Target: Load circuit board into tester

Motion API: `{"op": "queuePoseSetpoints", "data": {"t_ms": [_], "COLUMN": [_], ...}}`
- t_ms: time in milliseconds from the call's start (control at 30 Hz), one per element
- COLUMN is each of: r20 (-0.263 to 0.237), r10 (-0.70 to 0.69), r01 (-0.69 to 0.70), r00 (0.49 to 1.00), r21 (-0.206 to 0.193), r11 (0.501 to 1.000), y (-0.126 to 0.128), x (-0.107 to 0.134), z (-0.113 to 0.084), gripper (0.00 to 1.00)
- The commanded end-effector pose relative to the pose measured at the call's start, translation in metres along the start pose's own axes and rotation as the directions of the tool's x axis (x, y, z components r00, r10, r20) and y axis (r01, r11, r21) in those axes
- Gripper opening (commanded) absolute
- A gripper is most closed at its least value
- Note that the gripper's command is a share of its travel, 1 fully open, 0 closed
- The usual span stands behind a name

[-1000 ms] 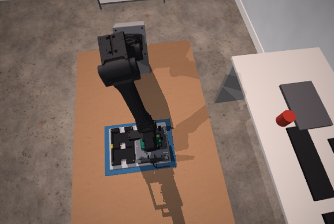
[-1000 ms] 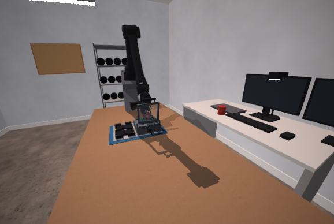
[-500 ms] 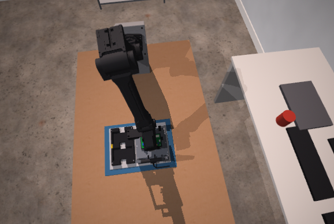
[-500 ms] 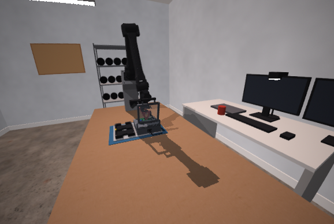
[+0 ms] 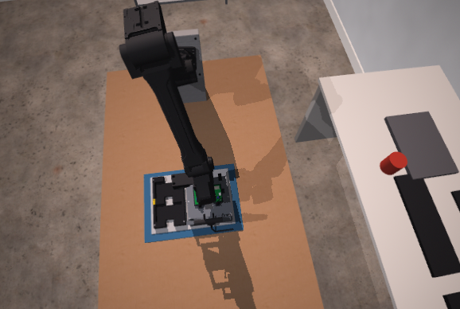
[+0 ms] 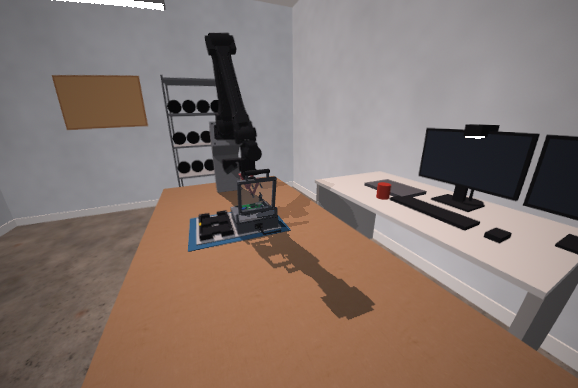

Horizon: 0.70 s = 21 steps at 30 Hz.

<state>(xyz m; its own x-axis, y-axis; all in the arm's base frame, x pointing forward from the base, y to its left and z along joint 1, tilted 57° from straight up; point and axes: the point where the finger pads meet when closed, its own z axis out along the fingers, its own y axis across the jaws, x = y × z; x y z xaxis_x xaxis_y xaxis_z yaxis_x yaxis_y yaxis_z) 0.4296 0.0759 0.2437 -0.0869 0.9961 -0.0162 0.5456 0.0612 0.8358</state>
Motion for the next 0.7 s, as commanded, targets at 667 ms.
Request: {"op": "queuePoseSetpoints", "data": {"t_ms": [667], "r20": [-0.016], "r10": [0.019], "r01": [-0.02], "r00": [1.0], "r21": [-0.046], "r11": [0.999], "y": [0.019], "x": [0.004], "z": [-0.127], "gripper": [0.92]}}
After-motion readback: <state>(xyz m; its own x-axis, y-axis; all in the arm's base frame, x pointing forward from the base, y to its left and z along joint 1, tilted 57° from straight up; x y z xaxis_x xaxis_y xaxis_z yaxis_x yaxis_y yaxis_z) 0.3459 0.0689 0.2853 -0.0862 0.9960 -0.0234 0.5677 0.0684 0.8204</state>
